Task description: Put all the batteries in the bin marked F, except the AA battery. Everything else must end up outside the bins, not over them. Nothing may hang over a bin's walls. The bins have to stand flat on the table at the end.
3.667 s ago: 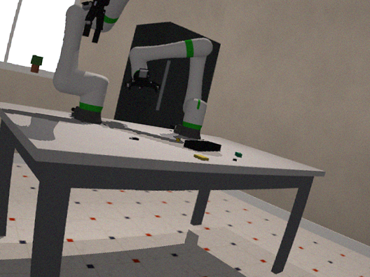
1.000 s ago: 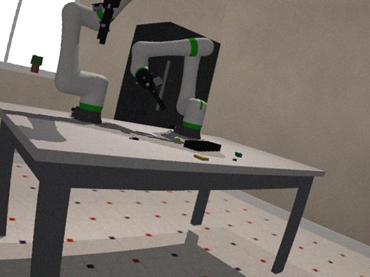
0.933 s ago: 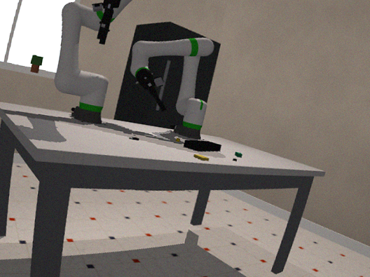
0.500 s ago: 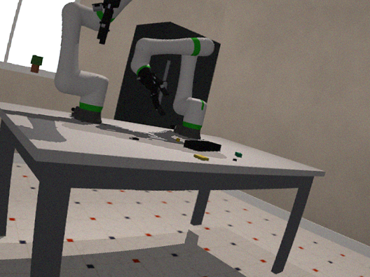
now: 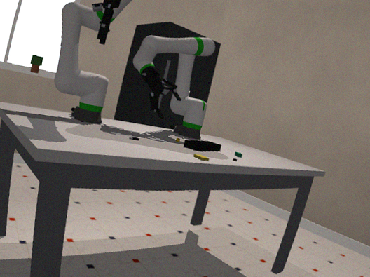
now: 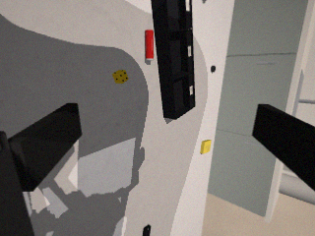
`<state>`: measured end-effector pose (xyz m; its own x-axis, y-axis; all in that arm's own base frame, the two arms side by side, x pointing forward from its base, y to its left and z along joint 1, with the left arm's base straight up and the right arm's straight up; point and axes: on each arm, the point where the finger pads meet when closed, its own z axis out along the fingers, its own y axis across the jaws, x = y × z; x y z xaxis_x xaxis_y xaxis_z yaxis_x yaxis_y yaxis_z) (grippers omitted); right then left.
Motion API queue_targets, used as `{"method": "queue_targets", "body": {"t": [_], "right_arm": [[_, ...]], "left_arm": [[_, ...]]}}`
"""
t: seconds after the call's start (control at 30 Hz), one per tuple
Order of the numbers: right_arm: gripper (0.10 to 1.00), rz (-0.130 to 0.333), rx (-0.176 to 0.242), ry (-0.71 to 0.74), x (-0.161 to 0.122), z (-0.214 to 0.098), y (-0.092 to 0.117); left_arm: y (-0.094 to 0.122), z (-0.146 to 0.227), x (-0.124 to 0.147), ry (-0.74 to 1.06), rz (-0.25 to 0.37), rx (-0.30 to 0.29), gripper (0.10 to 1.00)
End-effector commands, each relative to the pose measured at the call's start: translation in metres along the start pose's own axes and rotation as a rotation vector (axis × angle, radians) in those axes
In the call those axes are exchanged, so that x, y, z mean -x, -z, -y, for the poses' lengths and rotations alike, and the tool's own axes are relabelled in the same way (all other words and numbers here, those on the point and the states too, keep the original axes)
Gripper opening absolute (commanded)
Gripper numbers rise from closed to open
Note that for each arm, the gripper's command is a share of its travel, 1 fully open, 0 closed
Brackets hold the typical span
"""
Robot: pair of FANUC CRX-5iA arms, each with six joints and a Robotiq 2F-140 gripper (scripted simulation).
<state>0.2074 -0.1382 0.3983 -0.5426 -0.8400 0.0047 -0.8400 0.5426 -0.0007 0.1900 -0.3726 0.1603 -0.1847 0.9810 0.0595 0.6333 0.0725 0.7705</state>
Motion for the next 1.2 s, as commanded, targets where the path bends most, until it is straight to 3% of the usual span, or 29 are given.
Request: {"method": "queue_targets", "body": {"t": [0.0, 0.07, 0.5, 0.57, 1.07, 1.13, 1.17], "right_arm": [[1.0, 0.0, -0.001, 0.0, 0.0, 0.0, 0.0], [1.0, 0.0, -0.001, 0.0, 0.0, 0.0, 0.0], [1.0, 0.0, -0.001, 0.0, 0.0, 0.0, 0.0], [1.0, 0.0, -0.001, 0.0, 0.0, 0.0, 0.0], [1.0, 0.0, -0.001, 0.0, 0.0, 0.0, 0.0], [1.0, 0.0, -0.001, 0.0, 0.0, 0.0, 0.0], [1.0, 0.0, -0.001, 0.0, 0.0, 0.0, 0.0]], "left_arm": [[-0.001, -0.001, 0.0, 0.078, -0.013, -0.017, 1.0], [-0.012, -0.005, -0.006, 0.18, -0.039, -0.037, 1.0], [-0.03, -0.012, -0.016, 0.675, -0.18, -0.11, 1.0], [-0.03, -0.012, -0.016, 0.675, -0.18, -0.11, 1.0], [-0.05, -0.025, -0.025, 1.275, -0.381, -0.136, 1.0], [-0.05, -0.025, -0.025, 1.275, -0.381, -0.136, 1.0], [-0.053, -0.028, -0.026, 1.37, -0.415, -0.133, 1.0]]}}
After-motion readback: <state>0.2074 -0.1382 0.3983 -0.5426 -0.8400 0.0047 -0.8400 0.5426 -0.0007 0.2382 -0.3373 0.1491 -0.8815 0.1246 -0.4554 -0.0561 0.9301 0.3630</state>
